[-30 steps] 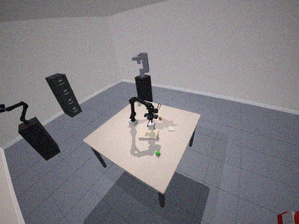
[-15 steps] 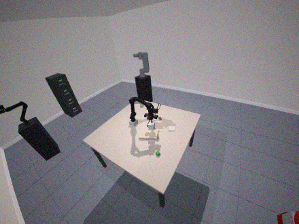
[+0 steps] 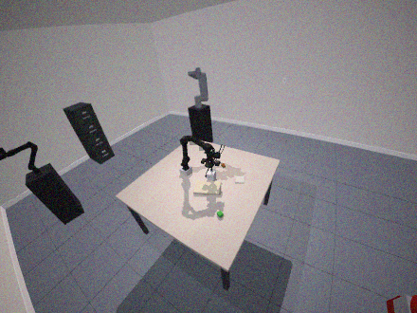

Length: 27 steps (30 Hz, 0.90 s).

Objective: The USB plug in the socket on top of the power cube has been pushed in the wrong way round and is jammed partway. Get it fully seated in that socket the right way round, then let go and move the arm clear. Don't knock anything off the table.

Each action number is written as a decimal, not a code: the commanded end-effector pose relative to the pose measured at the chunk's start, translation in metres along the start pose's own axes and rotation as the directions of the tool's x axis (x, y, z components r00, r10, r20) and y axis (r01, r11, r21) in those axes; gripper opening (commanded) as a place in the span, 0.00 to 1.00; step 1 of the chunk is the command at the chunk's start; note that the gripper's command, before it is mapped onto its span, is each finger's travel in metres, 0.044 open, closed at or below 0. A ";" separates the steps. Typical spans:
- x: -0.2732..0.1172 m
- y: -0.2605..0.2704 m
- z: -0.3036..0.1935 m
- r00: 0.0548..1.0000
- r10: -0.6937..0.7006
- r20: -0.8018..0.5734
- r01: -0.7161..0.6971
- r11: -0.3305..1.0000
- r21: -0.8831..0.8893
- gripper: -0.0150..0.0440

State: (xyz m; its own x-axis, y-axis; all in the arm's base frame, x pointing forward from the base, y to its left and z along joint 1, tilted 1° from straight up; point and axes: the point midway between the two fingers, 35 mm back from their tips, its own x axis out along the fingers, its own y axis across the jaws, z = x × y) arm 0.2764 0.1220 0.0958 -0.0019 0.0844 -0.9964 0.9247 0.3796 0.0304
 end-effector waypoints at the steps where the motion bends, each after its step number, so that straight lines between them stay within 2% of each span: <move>1: 0.001 0.000 -0.001 1.000 0.001 -0.006 -0.001 1.000 -0.004 0.25; 27: 0.004 0.000 0.000 1.000 0.001 -0.006 -0.001 1.000 -0.004 0.25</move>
State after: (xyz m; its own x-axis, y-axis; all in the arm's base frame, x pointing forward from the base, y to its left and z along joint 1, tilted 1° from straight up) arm 0.2765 0.1220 0.0926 -0.0019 0.0844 -0.9964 0.9247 0.3796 0.0304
